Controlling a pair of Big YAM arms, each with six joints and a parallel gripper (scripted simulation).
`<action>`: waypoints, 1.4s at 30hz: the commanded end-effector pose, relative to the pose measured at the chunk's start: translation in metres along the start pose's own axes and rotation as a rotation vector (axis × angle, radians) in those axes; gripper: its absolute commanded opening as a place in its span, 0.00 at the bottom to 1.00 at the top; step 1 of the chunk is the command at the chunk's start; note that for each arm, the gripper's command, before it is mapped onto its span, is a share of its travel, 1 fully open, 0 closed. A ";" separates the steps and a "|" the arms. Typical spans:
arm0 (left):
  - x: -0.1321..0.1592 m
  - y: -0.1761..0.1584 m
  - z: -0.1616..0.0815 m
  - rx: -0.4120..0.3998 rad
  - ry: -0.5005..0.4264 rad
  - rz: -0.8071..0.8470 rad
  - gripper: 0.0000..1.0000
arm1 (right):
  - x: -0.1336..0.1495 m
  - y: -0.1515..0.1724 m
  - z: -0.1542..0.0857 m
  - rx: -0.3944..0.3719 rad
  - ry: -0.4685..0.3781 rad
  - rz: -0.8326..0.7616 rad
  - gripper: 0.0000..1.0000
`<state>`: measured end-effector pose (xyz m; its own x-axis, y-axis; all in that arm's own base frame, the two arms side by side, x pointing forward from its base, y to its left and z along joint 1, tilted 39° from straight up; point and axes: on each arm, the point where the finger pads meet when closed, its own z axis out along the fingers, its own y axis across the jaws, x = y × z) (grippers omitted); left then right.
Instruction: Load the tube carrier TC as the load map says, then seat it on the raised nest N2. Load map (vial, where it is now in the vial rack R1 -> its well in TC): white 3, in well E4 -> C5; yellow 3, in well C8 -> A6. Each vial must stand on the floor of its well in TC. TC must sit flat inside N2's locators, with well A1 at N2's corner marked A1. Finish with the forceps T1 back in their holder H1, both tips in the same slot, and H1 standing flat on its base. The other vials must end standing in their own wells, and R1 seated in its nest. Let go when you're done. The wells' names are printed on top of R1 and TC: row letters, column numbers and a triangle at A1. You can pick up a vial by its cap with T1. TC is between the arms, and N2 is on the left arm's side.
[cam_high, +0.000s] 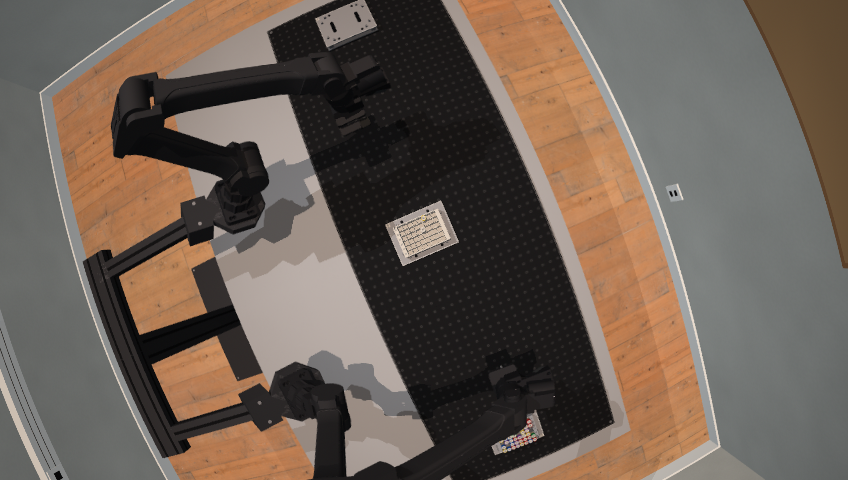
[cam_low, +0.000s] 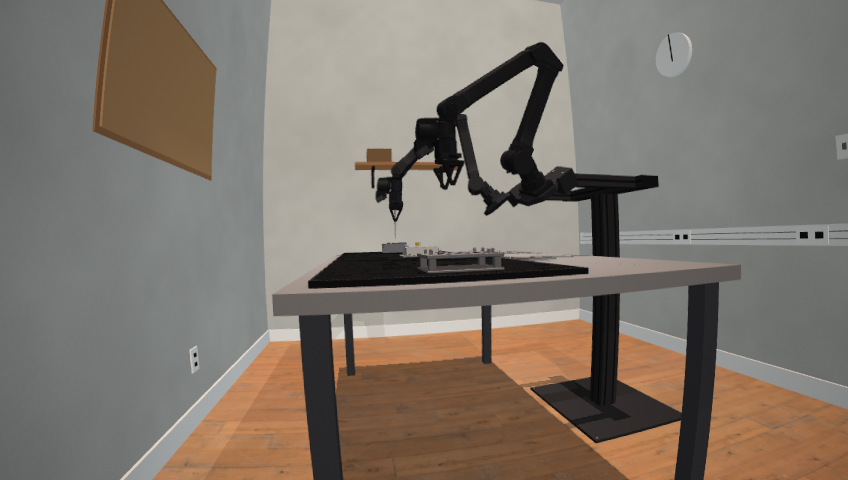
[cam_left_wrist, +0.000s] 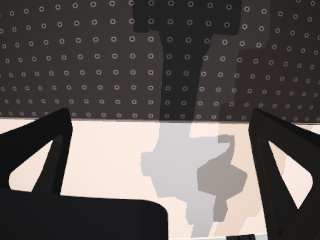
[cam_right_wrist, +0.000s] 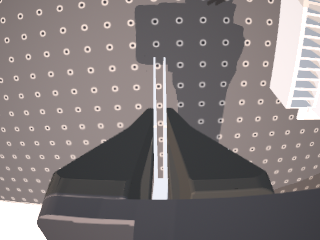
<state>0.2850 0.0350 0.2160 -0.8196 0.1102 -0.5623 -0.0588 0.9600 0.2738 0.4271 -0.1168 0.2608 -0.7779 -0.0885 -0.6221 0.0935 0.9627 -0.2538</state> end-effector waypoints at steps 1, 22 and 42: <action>-0.012 0.002 -0.008 0.002 -0.028 0.007 1.00 | -0.010 -0.010 0.000 0.002 0.006 -0.013 0.07; -0.012 0.002 -0.008 0.002 -0.028 0.007 1.00 | -0.012 -0.039 0.000 0.001 0.010 -0.014 0.07; -0.012 0.002 -0.008 0.002 -0.028 0.007 1.00 | -0.020 -0.071 -0.002 0.003 0.003 -0.015 0.07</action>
<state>0.2850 0.0350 0.2160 -0.8196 0.1102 -0.5623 -0.0588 0.9600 0.2738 0.4266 -0.1726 0.2790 -0.7836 -0.0921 -0.6144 0.0864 0.9632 -0.2545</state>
